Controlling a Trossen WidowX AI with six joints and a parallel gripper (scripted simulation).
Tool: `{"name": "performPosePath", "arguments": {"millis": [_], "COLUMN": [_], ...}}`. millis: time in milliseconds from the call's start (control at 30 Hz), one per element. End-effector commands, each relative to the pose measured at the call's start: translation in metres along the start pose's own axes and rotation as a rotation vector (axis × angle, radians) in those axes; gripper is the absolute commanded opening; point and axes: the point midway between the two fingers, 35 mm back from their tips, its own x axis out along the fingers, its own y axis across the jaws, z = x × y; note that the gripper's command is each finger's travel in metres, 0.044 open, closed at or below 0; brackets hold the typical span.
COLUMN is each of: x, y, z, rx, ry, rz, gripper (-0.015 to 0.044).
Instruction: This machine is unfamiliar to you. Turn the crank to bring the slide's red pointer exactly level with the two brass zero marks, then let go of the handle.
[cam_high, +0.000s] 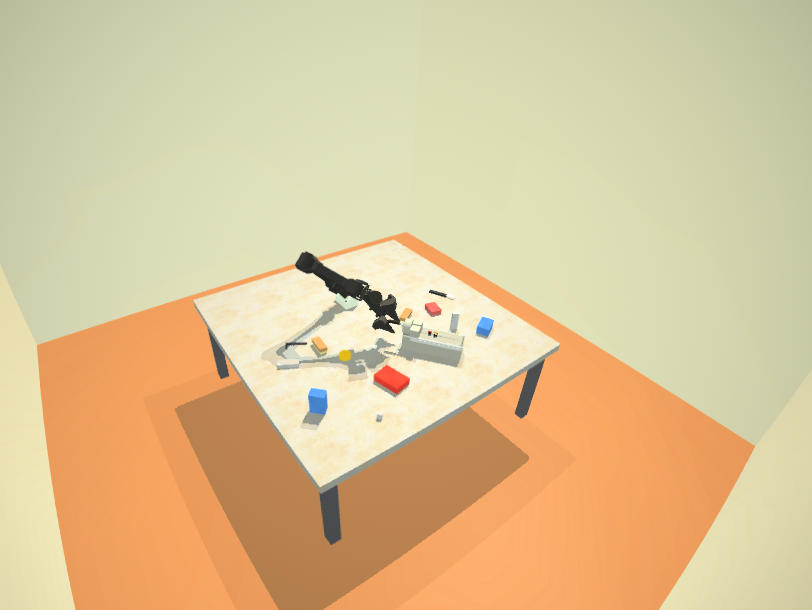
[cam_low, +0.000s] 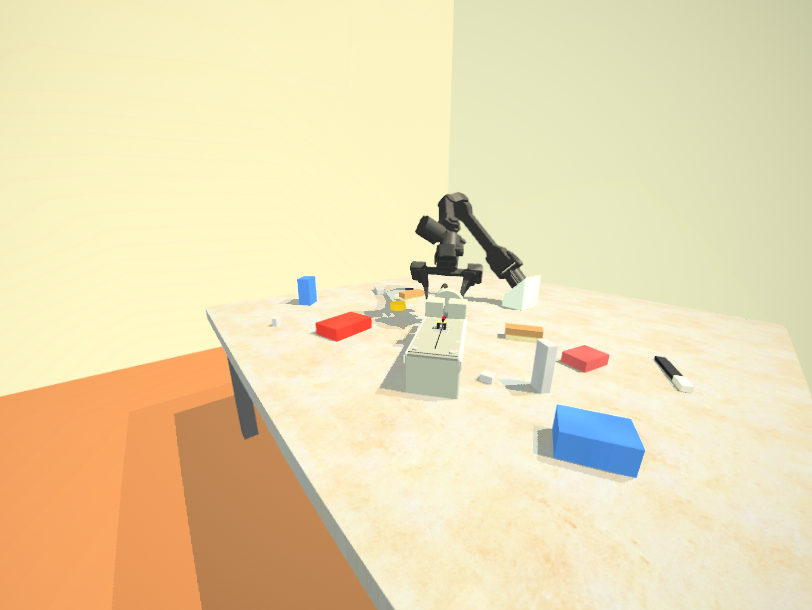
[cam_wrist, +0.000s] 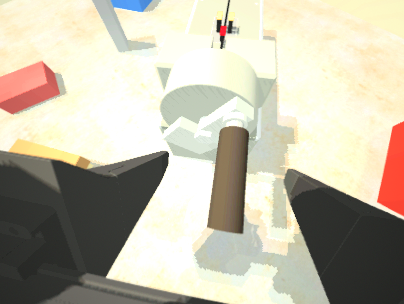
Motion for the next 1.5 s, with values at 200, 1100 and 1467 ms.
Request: {"name": "performPosePath", "arguments": {"millis": [200, 1100, 1467], "x": [-0.029, -0.034, 0.002], "y": [0.000, 0.002, 0.018], "z": [0.030, 0.122, 0.161], "rx": [0.003, 0.167, 0.334], "ry": [-0.001, 0.046, 0.043], "rz": [0.001, -0.158, -0.332], "gripper": [0.0440, 0.0440, 0.0440]}}
